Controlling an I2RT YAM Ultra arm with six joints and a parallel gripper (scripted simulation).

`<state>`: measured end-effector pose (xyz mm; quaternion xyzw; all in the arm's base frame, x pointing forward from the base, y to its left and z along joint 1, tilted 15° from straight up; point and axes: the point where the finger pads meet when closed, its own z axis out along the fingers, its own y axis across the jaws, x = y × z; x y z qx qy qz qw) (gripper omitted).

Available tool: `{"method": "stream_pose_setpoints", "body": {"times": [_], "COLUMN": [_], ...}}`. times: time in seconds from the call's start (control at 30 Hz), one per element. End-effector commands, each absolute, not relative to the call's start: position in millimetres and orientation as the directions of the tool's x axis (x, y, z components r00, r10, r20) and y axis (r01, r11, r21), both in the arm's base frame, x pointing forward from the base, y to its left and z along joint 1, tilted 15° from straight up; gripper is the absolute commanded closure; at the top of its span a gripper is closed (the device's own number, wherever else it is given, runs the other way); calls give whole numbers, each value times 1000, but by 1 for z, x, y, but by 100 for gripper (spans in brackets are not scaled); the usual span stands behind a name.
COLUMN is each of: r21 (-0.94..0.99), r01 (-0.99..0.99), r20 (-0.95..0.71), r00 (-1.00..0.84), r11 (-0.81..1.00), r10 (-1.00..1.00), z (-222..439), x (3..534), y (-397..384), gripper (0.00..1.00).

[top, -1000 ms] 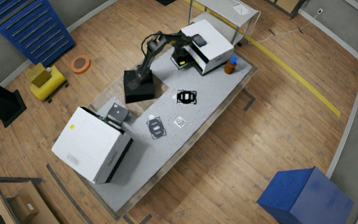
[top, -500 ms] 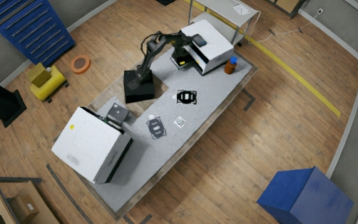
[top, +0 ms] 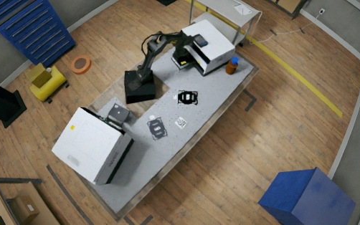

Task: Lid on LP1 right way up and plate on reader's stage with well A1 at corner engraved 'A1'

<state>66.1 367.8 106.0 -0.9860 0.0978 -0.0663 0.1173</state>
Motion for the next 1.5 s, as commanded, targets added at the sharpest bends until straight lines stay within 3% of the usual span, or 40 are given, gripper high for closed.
{"method": "stream_pose_setpoints", "body": {"times": [0.0, 1.47], "r21": [-282, -295], "r01": [-174, -177], "r20": [102, 103], "r00": [972, 971], "r11": [-944, -939], "r10": [-210, -216], "z": [126, 146], "x": [63, 62], "y": [371, 366], "gripper": [15, 15]}}
